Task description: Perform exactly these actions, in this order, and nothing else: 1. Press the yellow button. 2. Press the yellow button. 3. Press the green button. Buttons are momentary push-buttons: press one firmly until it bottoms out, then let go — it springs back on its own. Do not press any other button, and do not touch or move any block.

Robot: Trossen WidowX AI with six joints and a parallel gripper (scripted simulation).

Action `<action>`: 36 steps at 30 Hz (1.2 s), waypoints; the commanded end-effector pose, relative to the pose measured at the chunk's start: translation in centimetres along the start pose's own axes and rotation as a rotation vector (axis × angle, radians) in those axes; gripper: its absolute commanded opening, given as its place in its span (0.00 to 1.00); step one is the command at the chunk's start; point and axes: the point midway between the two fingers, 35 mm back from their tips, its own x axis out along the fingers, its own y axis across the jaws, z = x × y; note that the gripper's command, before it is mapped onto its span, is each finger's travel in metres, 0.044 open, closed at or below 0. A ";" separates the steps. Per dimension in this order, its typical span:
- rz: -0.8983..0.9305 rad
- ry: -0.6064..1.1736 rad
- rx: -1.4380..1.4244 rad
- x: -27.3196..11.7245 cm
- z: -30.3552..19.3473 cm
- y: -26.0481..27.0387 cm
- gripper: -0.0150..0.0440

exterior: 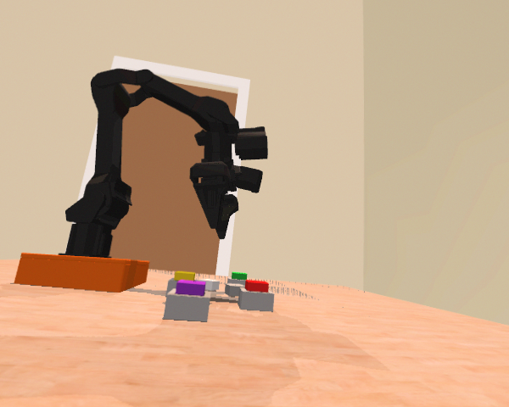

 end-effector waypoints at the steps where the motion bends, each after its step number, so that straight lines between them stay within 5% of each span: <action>1: 0.146 0.141 -0.193 -1.9 -3.9 -1.9 0.93; 10: 0.146 0.141 -0.193 -1.9 -3.9 -1.9 0.93; 17: 0.146 0.141 -0.193 4.0 -4.8 -1.1 0.62; 25: 0.146 0.141 -0.193 4.2 -4.9 -1.1 0.29; 36: 0.146 0.141 -0.193 4.4 -4.9 -1.0 0.29</action>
